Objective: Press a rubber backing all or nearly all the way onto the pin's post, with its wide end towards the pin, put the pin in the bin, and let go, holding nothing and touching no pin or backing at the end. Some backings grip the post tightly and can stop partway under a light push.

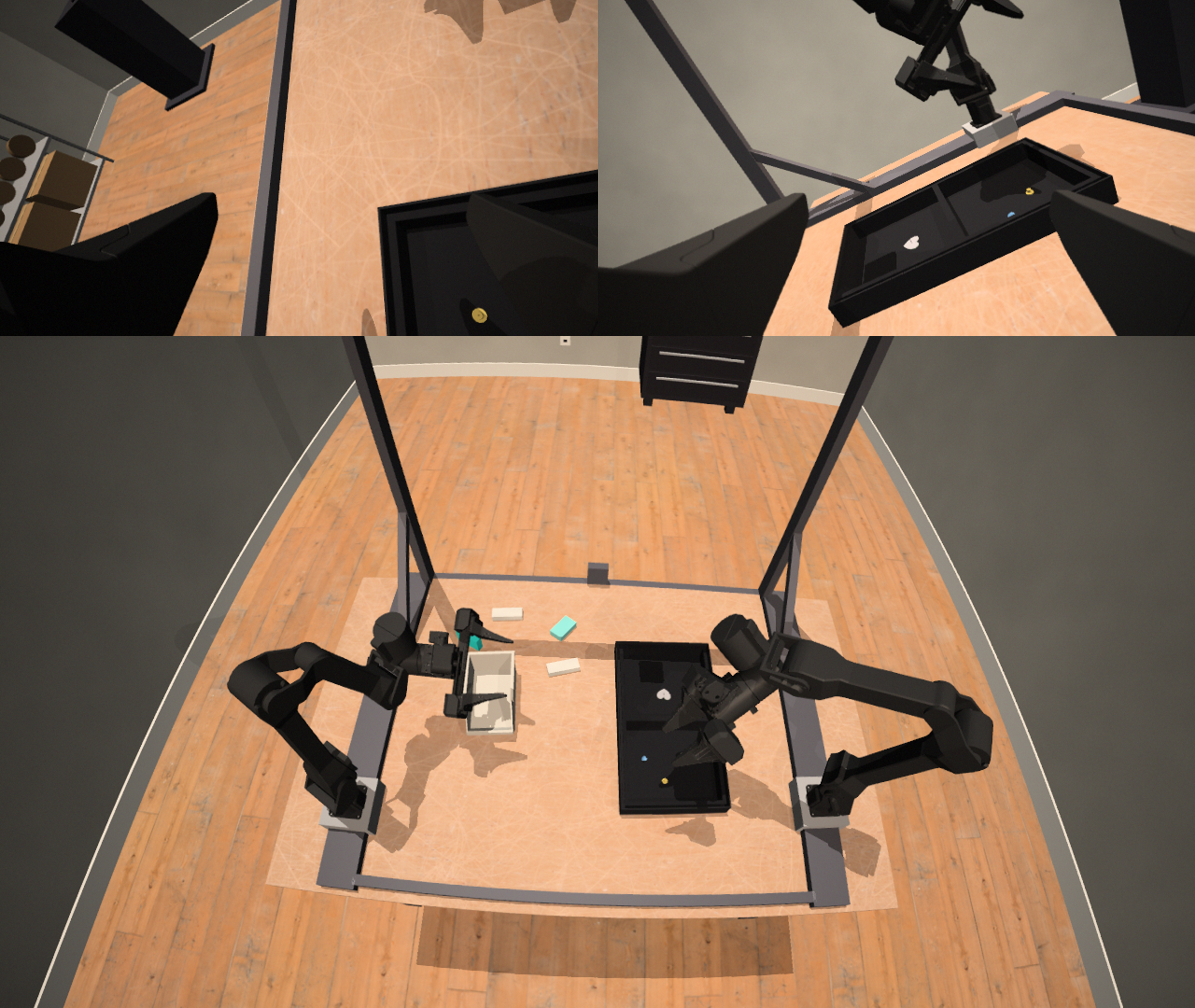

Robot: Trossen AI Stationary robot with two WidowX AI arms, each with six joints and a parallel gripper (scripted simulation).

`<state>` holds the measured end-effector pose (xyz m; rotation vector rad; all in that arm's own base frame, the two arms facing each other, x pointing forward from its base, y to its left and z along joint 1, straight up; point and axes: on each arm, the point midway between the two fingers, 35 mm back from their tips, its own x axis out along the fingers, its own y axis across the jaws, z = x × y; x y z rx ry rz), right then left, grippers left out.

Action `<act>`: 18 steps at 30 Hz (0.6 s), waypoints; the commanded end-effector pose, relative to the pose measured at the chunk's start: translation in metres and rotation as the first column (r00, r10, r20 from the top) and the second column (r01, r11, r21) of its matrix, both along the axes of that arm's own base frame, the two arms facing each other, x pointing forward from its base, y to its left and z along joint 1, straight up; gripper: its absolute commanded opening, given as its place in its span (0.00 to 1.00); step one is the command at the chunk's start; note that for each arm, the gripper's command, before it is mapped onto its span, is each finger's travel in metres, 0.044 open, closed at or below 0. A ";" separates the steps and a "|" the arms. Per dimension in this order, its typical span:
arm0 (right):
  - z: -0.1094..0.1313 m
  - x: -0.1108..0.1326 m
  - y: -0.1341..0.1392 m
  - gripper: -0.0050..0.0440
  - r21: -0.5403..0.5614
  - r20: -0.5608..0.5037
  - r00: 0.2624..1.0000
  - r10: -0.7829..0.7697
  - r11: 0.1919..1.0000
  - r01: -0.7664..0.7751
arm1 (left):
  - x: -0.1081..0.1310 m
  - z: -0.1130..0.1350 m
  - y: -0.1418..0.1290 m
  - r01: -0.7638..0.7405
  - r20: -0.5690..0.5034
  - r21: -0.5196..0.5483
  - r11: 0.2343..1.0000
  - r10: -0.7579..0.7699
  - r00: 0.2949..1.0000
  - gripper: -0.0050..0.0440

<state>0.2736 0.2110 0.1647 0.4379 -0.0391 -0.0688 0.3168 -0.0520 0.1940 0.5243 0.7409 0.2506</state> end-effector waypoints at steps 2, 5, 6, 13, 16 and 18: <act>0.007 0.000 -0.005 1.00 -0.110 -0.022 0.998 0.063 0.992 -0.065 | -0.004 -0.007 -0.036 0.102 -0.085 -0.085 0.991 -0.110 0.990 1.00; 0.004 -0.001 -0.007 1.00 -0.225 -0.060 0.990 0.125 0.965 -0.135 | -0.015 -0.023 -0.075 0.202 -0.198 -0.184 0.962 -0.237 0.951 1.00; 0.004 -0.002 -0.007 1.00 -0.253 -0.071 0.988 0.140 0.955 -0.154 | -0.017 -0.027 -0.086 0.227 -0.228 -0.213 0.950 -0.274 0.934 1.00; -0.002 -0.006 -0.010 1.00 -0.362 -0.119 0.972 0.201 0.903 -0.231 | -0.029 -0.050 -0.138 0.331 -0.343 -0.355 0.874 -0.451 0.824 1.00; -0.004 -0.007 -0.011 1.00 -0.395 -0.136 0.966 0.221 0.882 -0.258 | -0.034 -0.061 -0.161 0.362 -0.380 -0.421 0.831 -0.524 0.762 1.00; -0.005 -0.008 -0.012 1.00 -0.404 -0.141 0.964 0.226 0.876 -0.265 | -0.036 -0.066 -0.172 0.375 -0.393 -0.454 0.808 -0.559 0.730 1.00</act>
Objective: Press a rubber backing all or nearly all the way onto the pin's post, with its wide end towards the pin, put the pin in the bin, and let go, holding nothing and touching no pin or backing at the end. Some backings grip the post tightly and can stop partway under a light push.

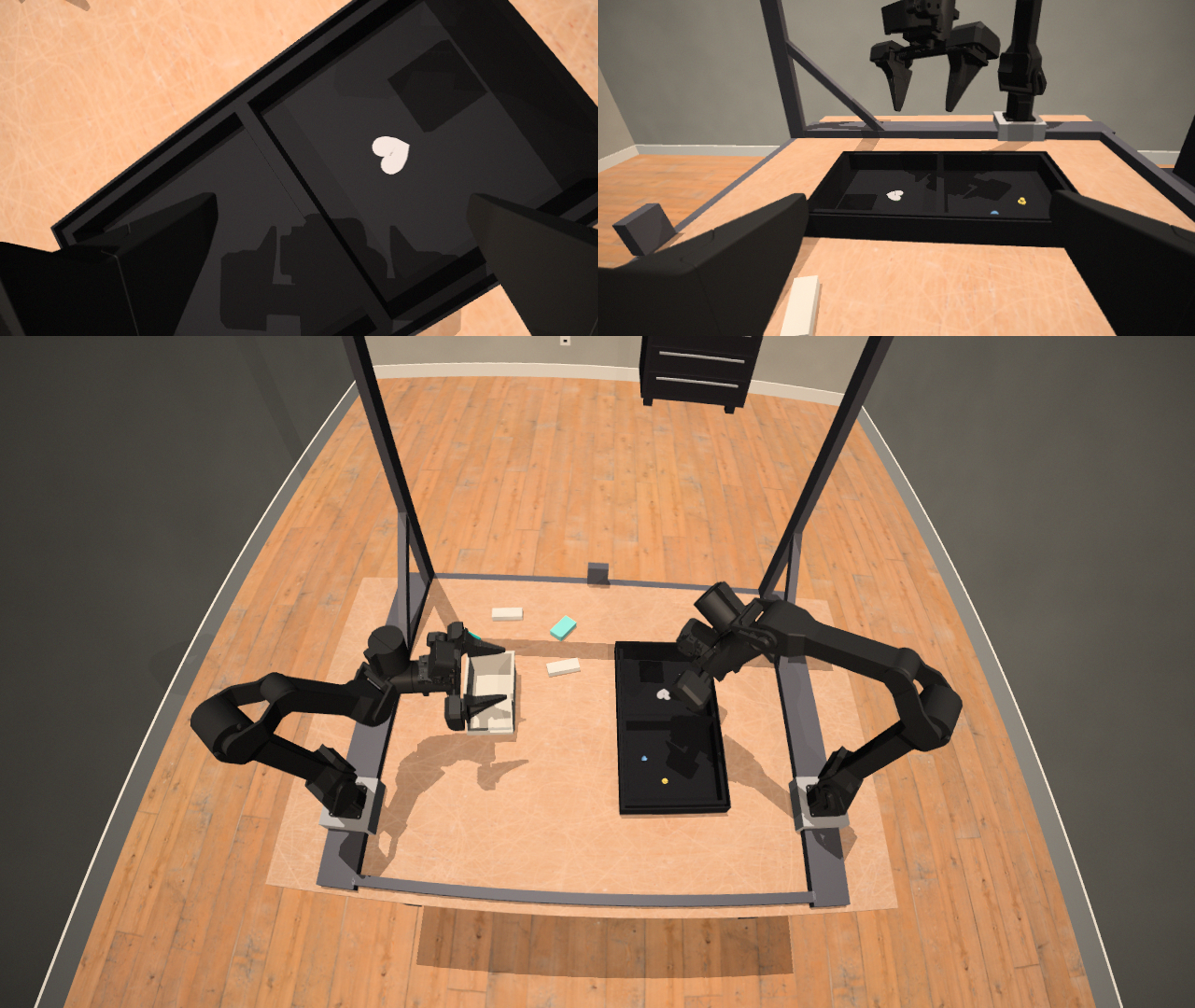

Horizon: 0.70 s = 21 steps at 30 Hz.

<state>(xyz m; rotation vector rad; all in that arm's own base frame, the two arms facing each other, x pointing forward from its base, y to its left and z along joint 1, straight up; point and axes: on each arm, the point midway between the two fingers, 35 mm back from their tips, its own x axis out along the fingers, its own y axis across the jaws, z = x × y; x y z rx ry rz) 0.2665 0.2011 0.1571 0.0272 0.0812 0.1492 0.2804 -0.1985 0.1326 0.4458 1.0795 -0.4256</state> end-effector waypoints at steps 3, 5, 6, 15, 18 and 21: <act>0.005 0.000 0.000 1.00 -0.022 -0.005 1.000 0.025 0.999 -0.025 | -0.002 -0.012 -0.039 0.104 -0.104 -0.084 0.991 -0.113 0.988 1.00; 0.005 0.000 0.000 1.00 -0.020 -0.005 1.000 0.025 0.999 -0.025 | -0.003 -0.014 -0.043 0.114 -0.115 -0.092 0.989 -0.124 0.986 1.00; 0.005 0.000 0.000 1.00 -0.019 -0.006 1.000 0.026 0.999 -0.026 | -0.003 -0.014 -0.043 0.115 -0.115 -0.093 0.989 -0.125 0.985 1.00; 0.003 0.000 0.001 1.00 -0.022 -0.008 1.000 0.024 0.999 -0.024 | -0.003 -0.016 -0.041 0.107 -0.121 -0.090 0.990 -0.118 0.986 1.00; 0.003 0.000 0.001 1.00 -0.022 -0.008 1.000 0.024 0.999 -0.024 | -0.003 -0.016 -0.041 0.107 -0.121 -0.089 0.990 -0.117 0.986 1.00; 0.003 0.000 0.001 1.00 -0.022 -0.008 1.000 0.024 0.999 -0.024 | -0.004 -0.013 -0.039 0.106 -0.114 -0.091 0.990 -0.116 0.987 1.00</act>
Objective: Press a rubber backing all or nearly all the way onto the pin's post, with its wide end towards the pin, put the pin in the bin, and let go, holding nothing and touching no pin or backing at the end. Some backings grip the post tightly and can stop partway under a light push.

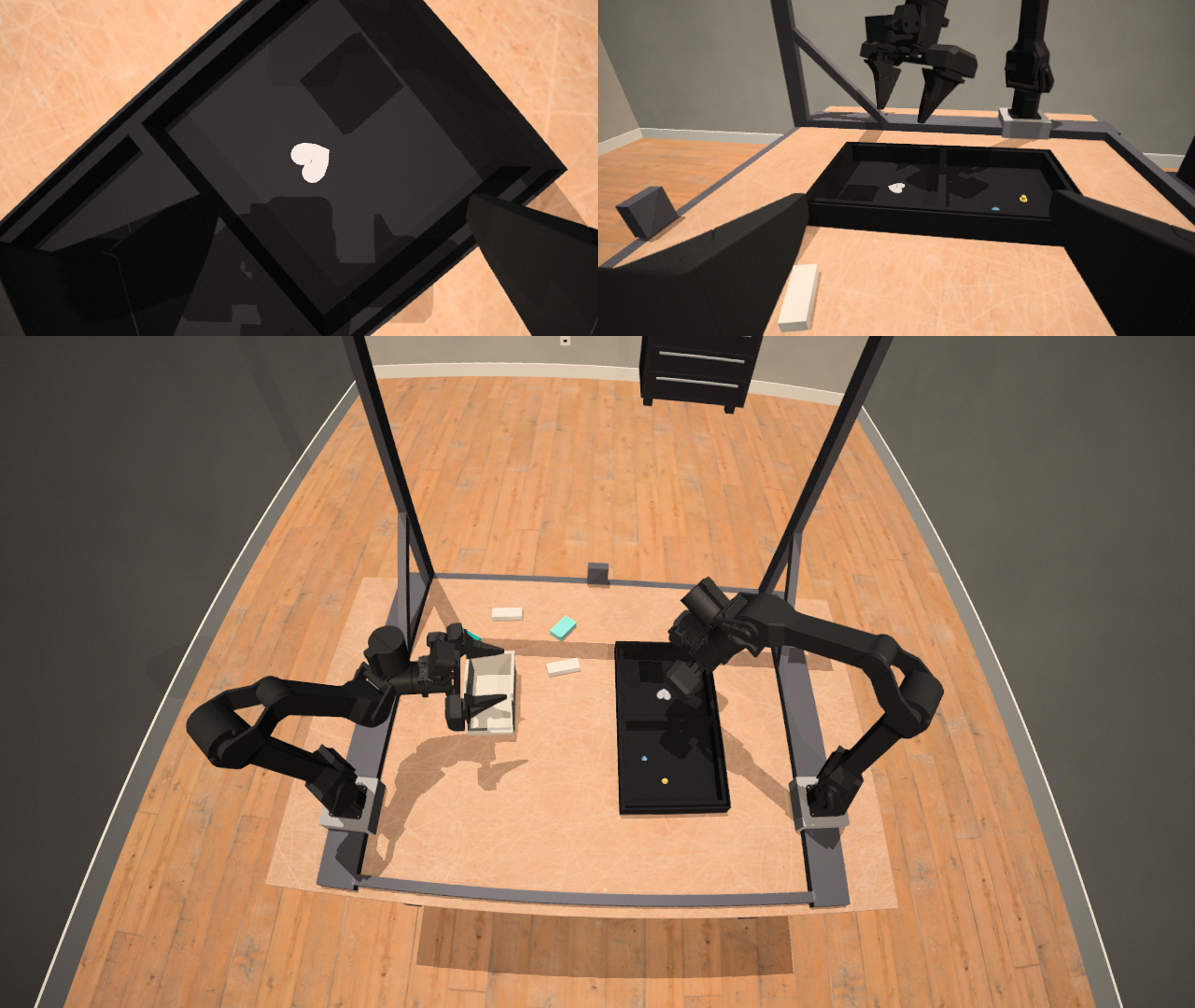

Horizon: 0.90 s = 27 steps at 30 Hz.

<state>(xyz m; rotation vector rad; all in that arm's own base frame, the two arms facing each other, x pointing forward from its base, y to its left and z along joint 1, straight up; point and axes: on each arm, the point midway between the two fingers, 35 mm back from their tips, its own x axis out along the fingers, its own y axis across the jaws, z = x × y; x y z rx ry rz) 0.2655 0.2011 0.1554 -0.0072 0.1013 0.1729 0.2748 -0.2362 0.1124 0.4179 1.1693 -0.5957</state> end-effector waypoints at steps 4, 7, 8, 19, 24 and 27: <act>0.006 0.002 0.000 1.00 0.015 0.008 1.000 -0.009 1.000 0.009 | 0.000 0.007 0.004 -0.012 0.013 -0.016 1.000 0.013 1.000 1.00; 0.005 0.002 0.002 1.00 0.018 0.000 1.000 -0.031 0.999 0.031 | 0.002 0.007 0.013 -0.041 0.014 -0.015 0.999 0.041 0.999 1.00; 0.004 0.003 0.000 1.00 0.019 -0.006 0.998 -0.055 0.998 0.055 | 0.003 0.007 0.020 -0.061 0.015 -0.015 0.998 0.061 0.998 1.00; 0.004 -0.002 -0.016 1.00 0.018 -0.016 0.938 -0.346 0.938 0.346 | 0.020 0.005 0.125 -0.351 0.009 -0.013 0.936 0.351 0.936 1.00; 0.007 -0.003 -0.018 1.00 0.027 -0.010 0.930 -0.368 0.929 0.368 | 0.022 0.005 0.143 -0.399 0.009 -0.013 0.917 0.399 0.917 1.00; 0.007 -0.003 -0.018 1.00 0.027 -0.009 0.928 -0.372 0.928 0.372 | 0.024 0.004 0.155 -0.432 0.008 -0.012 0.902 0.432 0.902 1.00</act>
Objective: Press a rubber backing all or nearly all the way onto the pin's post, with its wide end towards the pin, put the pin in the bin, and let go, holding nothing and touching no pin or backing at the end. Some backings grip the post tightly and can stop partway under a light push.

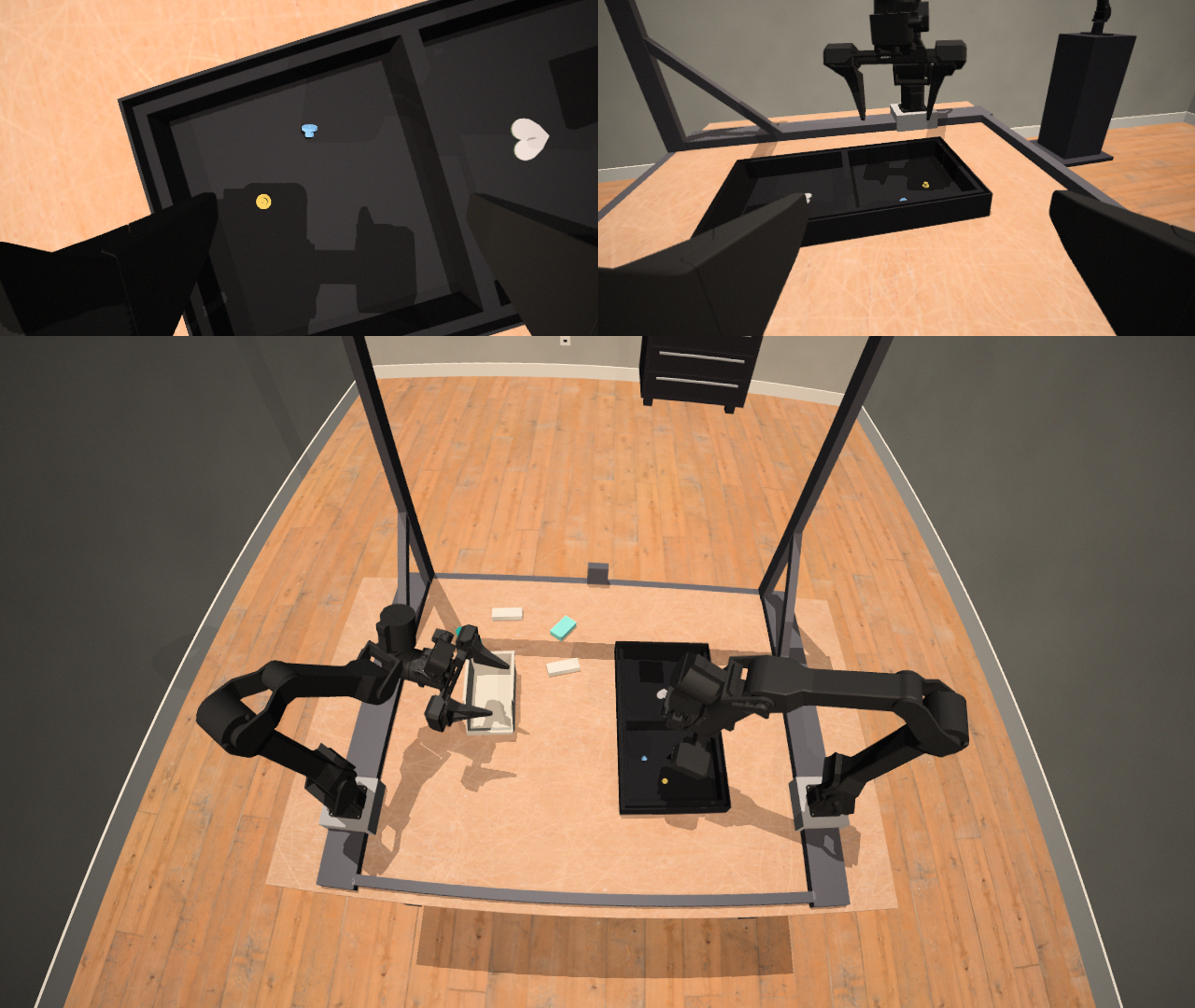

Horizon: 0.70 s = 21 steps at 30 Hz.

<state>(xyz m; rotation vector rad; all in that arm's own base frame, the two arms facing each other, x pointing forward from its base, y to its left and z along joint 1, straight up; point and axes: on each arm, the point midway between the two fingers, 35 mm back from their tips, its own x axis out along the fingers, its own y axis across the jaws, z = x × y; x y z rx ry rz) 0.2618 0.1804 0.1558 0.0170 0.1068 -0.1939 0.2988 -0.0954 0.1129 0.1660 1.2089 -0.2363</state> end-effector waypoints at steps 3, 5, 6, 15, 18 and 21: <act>0.007 0.001 0.002 1.00 0.022 0.007 1.000 -0.016 1.000 0.016 | 0.001 0.004 0.018 -0.045 0.009 -0.007 0.999 0.045 0.999 1.00; 0.006 0.000 0.001 1.00 0.019 0.005 1.000 -0.015 1.000 0.015 | 0.001 0.002 0.018 -0.045 0.004 -0.005 0.999 0.045 0.999 1.00; 0.005 0.000 0.001 1.00 0.017 0.003 1.000 -0.014 1.000 0.014 | 0.001 0.002 0.019 -0.047 0.005 -0.005 0.999 0.047 0.999 1.00; 0.004 0.000 0.000 1.00 0.011 0.000 1.000 -0.013 1.000 0.013 | 0.004 0.005 0.017 -0.047 0.013 -0.005 0.999 0.048 0.999 0.95; 0.004 0.000 0.000 1.00 0.011 0.000 1.000 -0.013 1.000 0.013 | 0.002 -0.002 0.019 -0.016 -0.002 0.002 1.000 0.016 1.000 0.80; 0.004 0.000 0.000 1.00 0.011 0.000 1.000 -0.013 1.000 0.013 | 0.002 -0.006 0.021 0.076 -0.014 0.021 0.997 -0.075 0.997 0.66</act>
